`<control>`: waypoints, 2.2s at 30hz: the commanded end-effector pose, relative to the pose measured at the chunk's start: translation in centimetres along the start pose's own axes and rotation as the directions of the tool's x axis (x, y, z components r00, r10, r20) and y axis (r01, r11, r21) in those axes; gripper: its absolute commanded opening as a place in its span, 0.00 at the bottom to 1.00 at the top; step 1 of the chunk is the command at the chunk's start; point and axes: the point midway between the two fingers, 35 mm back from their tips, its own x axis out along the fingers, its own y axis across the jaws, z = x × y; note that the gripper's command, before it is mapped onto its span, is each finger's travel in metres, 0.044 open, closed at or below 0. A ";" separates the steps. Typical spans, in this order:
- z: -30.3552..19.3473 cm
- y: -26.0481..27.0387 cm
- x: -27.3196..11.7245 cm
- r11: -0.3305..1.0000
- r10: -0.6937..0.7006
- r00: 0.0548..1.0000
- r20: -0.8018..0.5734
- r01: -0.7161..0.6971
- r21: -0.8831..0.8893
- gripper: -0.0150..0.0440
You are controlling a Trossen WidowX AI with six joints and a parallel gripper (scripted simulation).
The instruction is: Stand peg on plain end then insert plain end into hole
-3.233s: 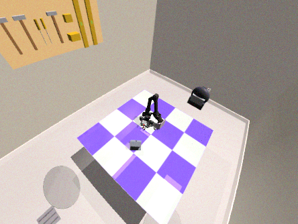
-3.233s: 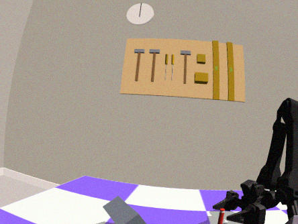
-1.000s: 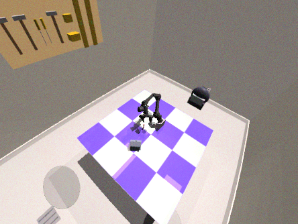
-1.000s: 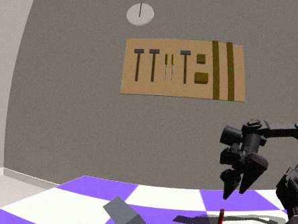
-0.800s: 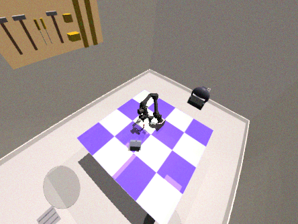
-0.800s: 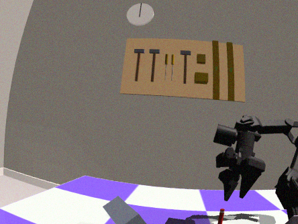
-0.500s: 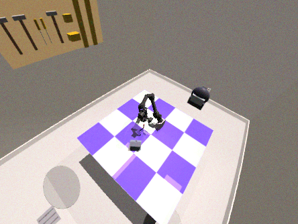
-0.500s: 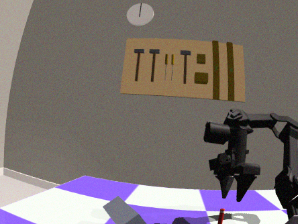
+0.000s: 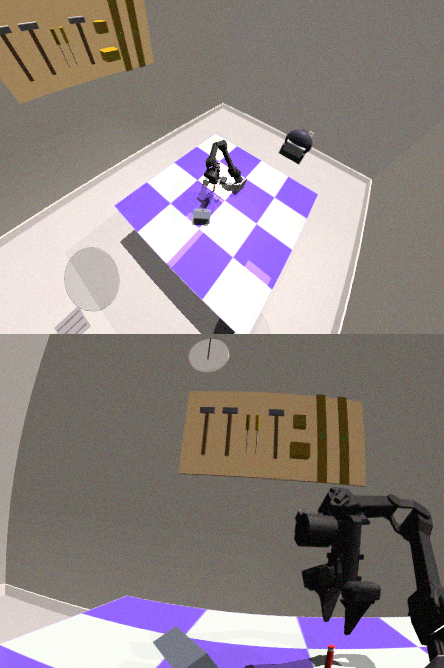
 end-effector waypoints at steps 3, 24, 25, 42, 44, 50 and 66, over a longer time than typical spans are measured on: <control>0.2 -0.1 0.7 1.000 -0.009 1.000 0.000 0.009 -0.012 1.00; 0.4 -0.1 4.0 0.999 -0.005 1.000 0.003 0.005 -0.033 1.00; 0.4 -0.1 4.2 0.999 -0.005 1.000 0.003 0.005 -0.033 1.00; 0.3 -0.2 7.0 0.999 -0.008 1.000 0.002 0.008 -0.033 1.00; 0.2 -0.2 7.3 0.999 -0.009 1.000 0.002 0.009 -0.033 1.00; 0.1 -0.3 8.1 0.999 -0.012 1.000 0.000 0.012 -0.032 1.00; 0.2 -0.3 7.8 1.000 -0.008 1.000 0.003 0.008 -0.026 0.38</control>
